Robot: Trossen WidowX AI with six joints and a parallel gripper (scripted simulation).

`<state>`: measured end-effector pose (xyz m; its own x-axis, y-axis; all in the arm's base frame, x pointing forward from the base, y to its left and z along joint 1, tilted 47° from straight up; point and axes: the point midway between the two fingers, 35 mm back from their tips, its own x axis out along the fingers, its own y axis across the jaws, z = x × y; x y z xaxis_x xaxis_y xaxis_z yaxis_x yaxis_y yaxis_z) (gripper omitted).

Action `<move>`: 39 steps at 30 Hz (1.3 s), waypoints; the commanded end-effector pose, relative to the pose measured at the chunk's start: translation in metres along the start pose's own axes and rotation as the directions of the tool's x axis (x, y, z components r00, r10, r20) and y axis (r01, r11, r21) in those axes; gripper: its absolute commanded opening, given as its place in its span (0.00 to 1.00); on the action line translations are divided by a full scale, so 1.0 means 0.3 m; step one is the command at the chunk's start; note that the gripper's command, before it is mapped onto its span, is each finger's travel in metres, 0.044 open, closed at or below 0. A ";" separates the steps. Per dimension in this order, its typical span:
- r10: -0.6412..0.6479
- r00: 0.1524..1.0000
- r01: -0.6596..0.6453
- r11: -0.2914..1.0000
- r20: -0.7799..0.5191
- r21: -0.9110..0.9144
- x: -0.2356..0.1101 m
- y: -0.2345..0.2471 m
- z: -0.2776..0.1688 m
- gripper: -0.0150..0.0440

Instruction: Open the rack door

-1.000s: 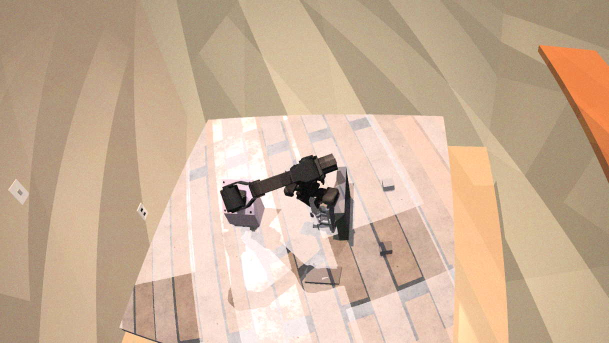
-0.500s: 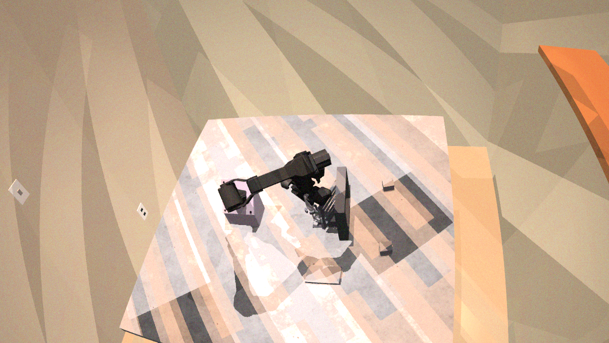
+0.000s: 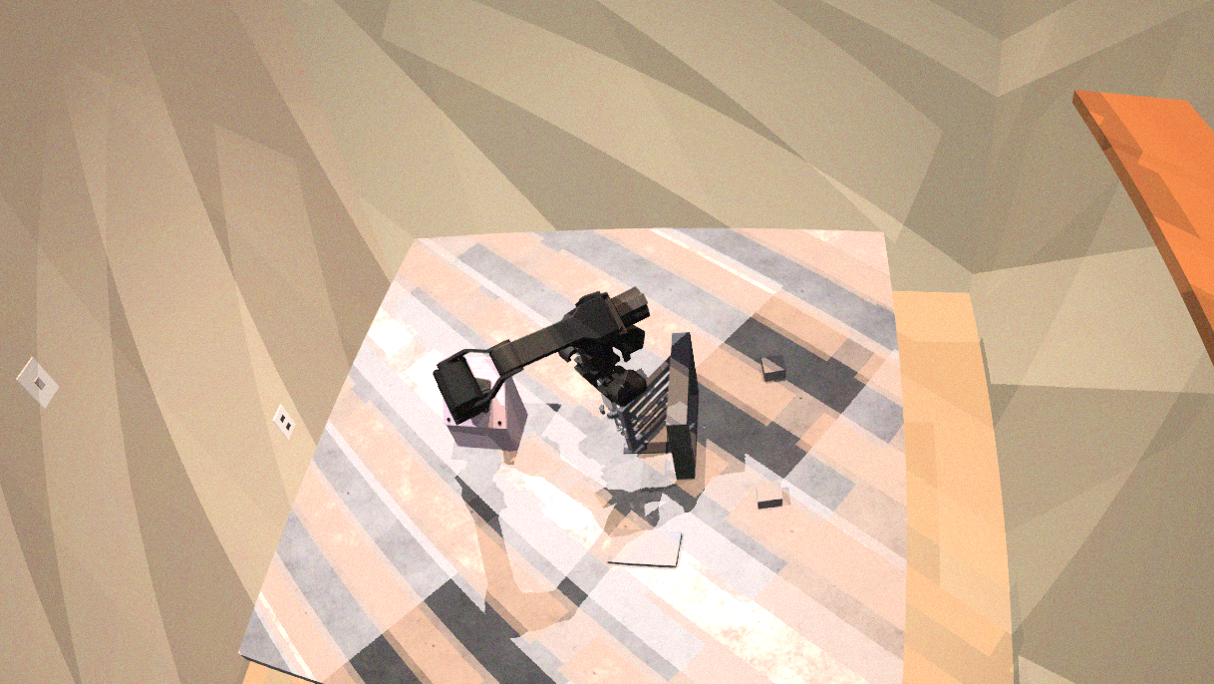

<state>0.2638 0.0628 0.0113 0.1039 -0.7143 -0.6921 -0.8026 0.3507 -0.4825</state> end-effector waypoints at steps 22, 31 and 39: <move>0.000 1.000 -0.001 0.928 0.002 0.373 0.003 0.149 0.067 0.29; 0.001 1.000 -0.002 0.868 0.003 0.496 0.002 0.199 0.104 0.29; 0.002 1.000 -0.004 0.797 0.004 0.604 0.001 0.241 0.145 0.29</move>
<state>0.2315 0.1098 -0.0419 0.1061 -0.7106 -0.6955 -0.3398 0.6315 -0.6970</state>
